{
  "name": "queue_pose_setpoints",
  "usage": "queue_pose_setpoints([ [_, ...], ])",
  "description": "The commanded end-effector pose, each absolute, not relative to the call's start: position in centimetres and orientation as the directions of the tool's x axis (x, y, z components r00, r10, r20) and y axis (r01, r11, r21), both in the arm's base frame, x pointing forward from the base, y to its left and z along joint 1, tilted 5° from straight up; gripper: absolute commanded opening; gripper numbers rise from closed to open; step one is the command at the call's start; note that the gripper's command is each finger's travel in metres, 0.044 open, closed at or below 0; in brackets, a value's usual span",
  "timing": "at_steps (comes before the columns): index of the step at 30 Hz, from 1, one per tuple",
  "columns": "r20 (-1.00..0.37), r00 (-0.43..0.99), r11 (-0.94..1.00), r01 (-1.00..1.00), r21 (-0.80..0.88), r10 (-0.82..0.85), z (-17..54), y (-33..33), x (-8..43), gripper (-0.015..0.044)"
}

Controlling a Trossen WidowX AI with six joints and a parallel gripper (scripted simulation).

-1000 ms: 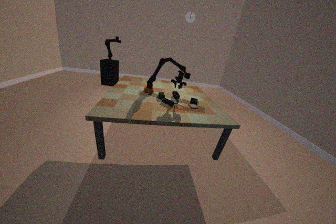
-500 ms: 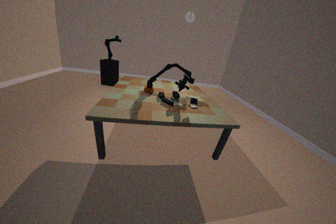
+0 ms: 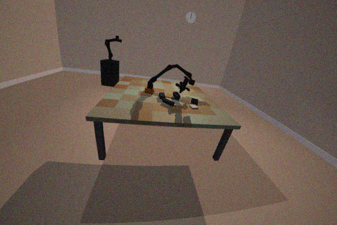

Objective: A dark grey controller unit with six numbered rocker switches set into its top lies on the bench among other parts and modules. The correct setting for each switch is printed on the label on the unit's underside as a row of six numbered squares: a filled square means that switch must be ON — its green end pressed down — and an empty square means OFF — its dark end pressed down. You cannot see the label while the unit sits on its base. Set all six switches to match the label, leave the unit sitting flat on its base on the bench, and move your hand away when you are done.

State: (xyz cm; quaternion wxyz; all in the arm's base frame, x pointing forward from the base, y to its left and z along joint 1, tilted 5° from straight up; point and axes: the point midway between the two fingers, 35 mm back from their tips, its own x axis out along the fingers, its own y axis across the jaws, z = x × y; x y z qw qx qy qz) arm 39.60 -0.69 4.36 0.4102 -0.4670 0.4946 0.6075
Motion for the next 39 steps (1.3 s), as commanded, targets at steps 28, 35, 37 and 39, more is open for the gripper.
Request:
queue_pose_setpoints([
  [28,-0.971,-0.237,-0.171,-0.958,0.228,0.033,0.9,-0.5,39.3,0.0000],
  [35,-0.971,-0.238,-0.171,-0.958,0.229,0.033,0.8,-0.6,39.0,0.0000],
  [37,-0.971,-0.238,-0.171,-0.958,0.229,0.033,0.8,-0.6,38.9,0.0000],
  [39,-0.971,-0.238,-0.171,-0.958,0.229,0.033,0.8,-0.6,38.9,0.0000],
])
